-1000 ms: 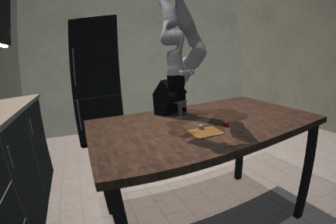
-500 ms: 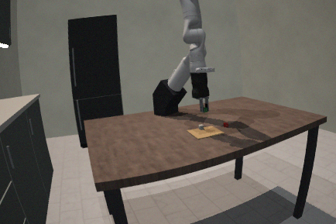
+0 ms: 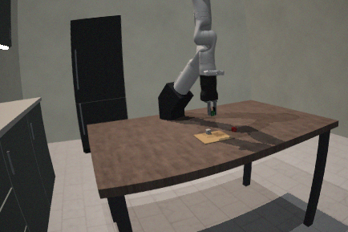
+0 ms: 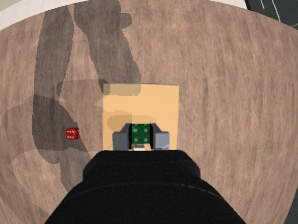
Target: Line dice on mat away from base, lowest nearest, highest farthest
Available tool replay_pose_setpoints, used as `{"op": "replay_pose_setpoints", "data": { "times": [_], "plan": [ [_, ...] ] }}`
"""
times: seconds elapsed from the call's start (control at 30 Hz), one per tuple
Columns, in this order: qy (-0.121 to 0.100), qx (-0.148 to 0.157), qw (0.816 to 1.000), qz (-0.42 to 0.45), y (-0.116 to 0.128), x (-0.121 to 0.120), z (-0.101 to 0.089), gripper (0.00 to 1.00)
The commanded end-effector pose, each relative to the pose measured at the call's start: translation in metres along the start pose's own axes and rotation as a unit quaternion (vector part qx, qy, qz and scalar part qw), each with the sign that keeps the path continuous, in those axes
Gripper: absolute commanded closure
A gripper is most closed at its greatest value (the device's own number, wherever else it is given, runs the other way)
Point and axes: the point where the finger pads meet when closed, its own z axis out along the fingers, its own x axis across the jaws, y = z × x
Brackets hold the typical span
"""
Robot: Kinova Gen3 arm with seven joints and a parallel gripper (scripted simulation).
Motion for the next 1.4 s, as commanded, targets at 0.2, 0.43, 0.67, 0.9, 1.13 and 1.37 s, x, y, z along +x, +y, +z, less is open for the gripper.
{"op": "replay_pose_setpoints", "data": {
  "times": [0.2, 0.43, 0.67, 0.9, 1.13, 1.37],
  "plan": [
    [0.001, 0.001, 1.000, 0.005, 0.000, -0.001, 0.000, 0.60],
    [0.000, 0.001, 1.000, 0.005, 0.001, -0.001, 0.004, 0.60],
    [0.001, 0.001, 1.000, 0.005, 0.001, -0.001, 0.014, 0.60],
    [0.001, 0.001, 1.000, 0.005, 0.001, -0.001, 0.025, 0.60],
    [-0.001, 0.001, 1.000, 0.007, 0.001, -0.001, 0.044, 0.60],
    [-0.001, 0.001, 1.000, 0.006, 0.001, -0.001, 0.058, 0.60]
  ]
}}
